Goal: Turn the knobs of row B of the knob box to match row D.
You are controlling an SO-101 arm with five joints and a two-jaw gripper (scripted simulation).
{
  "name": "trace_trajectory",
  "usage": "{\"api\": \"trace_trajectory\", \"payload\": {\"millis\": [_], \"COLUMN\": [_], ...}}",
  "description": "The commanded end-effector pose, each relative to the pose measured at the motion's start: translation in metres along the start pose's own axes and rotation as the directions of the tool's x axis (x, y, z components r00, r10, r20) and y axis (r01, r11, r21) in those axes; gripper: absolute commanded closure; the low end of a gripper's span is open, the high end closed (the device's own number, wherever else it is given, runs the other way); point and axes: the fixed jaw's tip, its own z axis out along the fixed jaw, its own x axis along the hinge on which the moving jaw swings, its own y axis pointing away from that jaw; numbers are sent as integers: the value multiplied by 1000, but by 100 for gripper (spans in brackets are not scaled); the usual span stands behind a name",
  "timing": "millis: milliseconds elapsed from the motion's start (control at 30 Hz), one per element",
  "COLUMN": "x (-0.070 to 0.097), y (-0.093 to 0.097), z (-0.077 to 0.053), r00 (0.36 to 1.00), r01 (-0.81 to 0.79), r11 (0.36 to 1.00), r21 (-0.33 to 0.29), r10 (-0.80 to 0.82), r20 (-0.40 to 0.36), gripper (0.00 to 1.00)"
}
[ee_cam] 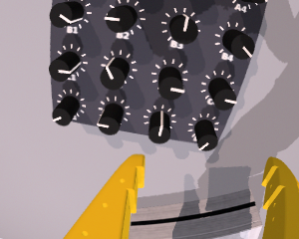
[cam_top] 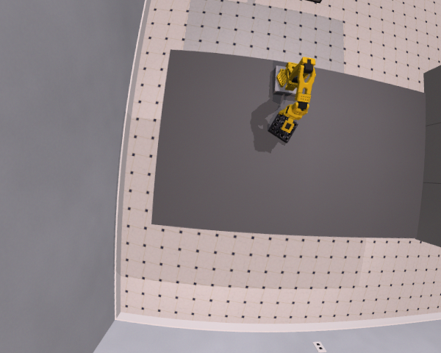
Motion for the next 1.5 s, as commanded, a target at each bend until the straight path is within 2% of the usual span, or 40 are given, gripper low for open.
{"api": "trace_trajectory", "payload": {"millis": [0,233,667,1033,1467], "x": [7,7,8,9,6], "y": [2,6,14,15,17], "z": [4,4,4,4,4], "r00": [993,962,809,746,740], "r01": [-112,-272,-587,-665,-671], "r11": [994,962,809,746,740], "r21": [16,22,32,34,34], "r10": [112,273,588,665,672], "r20": [-36,-32,-22,-19,-19], "gripper": [72,77,87,90,90]}}
